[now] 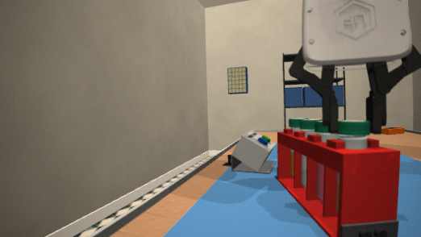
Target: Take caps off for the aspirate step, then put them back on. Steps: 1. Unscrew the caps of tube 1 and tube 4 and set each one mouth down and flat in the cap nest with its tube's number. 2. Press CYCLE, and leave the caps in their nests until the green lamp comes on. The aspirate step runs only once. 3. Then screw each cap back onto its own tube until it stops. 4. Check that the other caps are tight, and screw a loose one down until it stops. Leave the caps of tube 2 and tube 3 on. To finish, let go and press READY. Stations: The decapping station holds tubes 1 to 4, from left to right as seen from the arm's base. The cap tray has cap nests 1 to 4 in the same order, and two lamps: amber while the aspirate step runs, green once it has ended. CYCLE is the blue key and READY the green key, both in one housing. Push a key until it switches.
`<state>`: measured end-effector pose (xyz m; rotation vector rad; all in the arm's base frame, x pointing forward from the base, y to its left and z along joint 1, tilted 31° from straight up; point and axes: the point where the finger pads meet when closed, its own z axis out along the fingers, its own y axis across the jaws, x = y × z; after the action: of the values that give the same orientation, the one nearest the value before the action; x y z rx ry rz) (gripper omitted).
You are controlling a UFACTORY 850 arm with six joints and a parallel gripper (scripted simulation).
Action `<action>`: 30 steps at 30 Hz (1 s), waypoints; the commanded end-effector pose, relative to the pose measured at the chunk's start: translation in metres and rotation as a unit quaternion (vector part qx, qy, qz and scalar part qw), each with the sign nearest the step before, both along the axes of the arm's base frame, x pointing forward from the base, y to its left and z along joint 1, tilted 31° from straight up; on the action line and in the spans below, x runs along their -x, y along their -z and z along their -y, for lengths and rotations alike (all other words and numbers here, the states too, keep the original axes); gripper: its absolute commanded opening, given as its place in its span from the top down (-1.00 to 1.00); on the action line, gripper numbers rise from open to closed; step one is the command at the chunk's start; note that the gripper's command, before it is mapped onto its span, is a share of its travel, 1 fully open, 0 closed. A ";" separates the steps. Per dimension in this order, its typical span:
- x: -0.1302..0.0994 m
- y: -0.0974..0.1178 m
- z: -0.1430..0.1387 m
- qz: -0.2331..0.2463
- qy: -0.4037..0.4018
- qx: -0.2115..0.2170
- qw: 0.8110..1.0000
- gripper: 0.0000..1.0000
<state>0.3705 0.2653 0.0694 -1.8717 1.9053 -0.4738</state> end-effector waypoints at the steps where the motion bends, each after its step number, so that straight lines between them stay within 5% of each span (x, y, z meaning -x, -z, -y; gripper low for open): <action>1: 0.000 -0.001 0.000 0.002 -0.112 0.083 0.990 1.00; 10: 0.000 -0.001 0.000 0.008 -0.237 0.158 0.958 1.00; 18: 0.000 -0.001 0.000 0.015 -0.376 0.242 0.894 1.00; 20: 0.000 -0.001 0.000 0.015 -0.376 0.242 0.894 1.00; 26: 0.000 -0.001 0.000 0.019 -0.476 0.302 0.826 1.00; 30: 0.000 -0.001 0.000 0.019 -0.476 0.302 0.826 1.00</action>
<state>0.3700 0.2649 0.0694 -2.7775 0.6543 -0.7522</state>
